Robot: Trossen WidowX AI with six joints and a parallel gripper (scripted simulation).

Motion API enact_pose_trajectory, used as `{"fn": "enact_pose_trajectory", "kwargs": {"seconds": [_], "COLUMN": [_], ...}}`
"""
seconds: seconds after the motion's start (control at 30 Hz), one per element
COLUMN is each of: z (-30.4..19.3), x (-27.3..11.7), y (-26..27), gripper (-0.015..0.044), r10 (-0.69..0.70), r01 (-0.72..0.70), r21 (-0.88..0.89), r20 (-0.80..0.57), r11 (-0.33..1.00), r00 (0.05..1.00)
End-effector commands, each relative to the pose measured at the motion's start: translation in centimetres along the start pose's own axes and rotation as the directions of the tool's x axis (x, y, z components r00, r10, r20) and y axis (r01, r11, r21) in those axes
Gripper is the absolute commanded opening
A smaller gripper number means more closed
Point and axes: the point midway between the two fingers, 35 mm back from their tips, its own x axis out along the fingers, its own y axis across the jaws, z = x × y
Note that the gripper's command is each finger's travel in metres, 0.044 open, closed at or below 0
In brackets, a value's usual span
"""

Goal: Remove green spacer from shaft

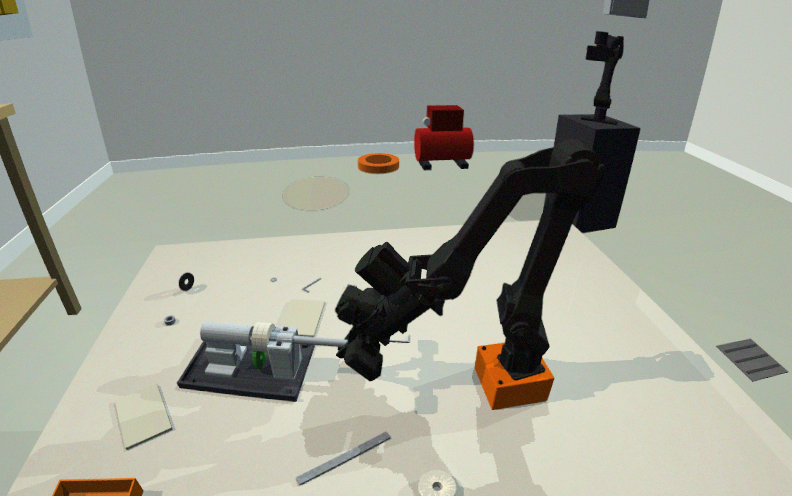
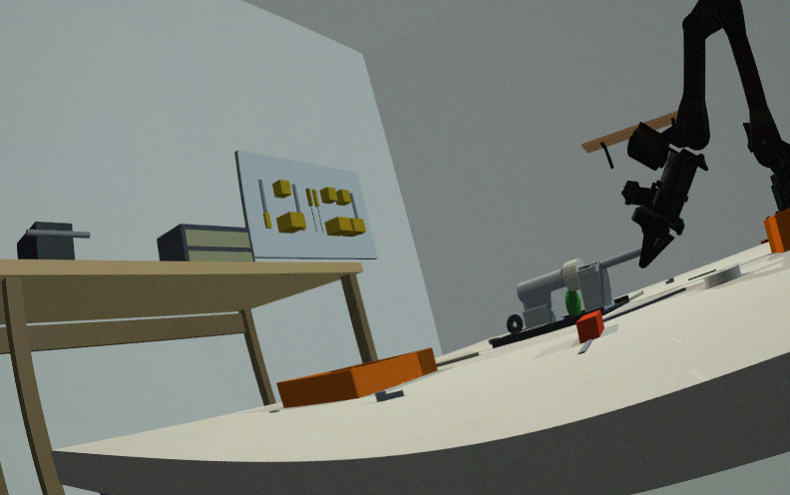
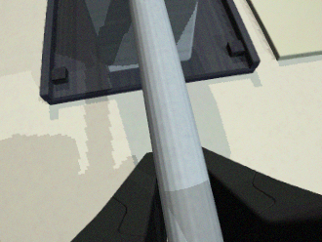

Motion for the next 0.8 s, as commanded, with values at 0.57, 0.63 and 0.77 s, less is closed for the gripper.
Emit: {"fn": "enact_pose_trajectory", "kwargs": {"seconds": [0.57,0.63,0.77], "z": [0.77,0.82,0.91], "x": [0.43,0.47,0.56], "y": [0.02,0.02,0.02], "gripper": [0.0000,0.0000,0.0000], "r10": [0.002,0.002,0.002], "r01": [-0.002,-0.002,-0.002], "r21": [-0.003,-0.003,-0.003], "r20": [0.006,0.006,0.006], "r11": [1.000,1.000,1.000], "r00": [1.000,1.000,1.000]}}
